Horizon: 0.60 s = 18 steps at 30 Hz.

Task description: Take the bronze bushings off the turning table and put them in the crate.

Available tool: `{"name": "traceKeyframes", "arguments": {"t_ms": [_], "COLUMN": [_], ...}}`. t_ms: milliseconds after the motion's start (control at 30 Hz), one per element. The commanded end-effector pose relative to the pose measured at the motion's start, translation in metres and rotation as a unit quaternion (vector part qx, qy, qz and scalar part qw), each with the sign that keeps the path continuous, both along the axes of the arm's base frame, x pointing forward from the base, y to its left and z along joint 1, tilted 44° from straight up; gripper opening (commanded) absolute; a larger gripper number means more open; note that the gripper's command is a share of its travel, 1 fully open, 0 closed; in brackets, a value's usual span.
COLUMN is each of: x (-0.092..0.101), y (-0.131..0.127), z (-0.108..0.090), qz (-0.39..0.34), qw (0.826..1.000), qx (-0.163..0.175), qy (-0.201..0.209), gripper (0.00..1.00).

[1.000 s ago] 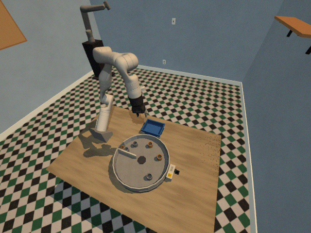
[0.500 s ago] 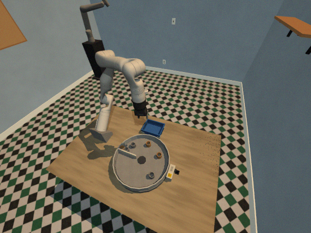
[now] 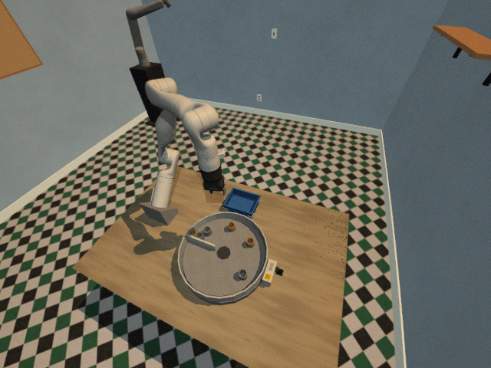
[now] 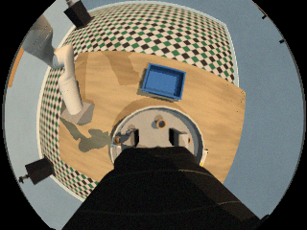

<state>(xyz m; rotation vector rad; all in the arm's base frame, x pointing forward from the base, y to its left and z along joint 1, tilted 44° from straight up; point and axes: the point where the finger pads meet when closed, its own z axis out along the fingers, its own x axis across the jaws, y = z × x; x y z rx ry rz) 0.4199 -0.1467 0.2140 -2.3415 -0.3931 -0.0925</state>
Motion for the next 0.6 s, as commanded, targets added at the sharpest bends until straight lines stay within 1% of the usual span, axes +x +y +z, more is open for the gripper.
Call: {"name": "traceKeyframes", "arguments": {"t_ms": [0,100,500,567], "x": [-0.012,-0.029,-0.029,-0.04], "y": [-0.002,-0.004,-0.004,-0.005], "z": [-0.018,-0.047,-0.047,-0.066], "qz": [0.0,0.0,0.0,0.001], "qw": [1.0,1.0,1.0,1.0], "qx": [0.001,0.001,0.001,0.001], "qy": [0.002,0.001,0.001,0.001], "gripper": [1.0,1.0,1.0,1.0]}}
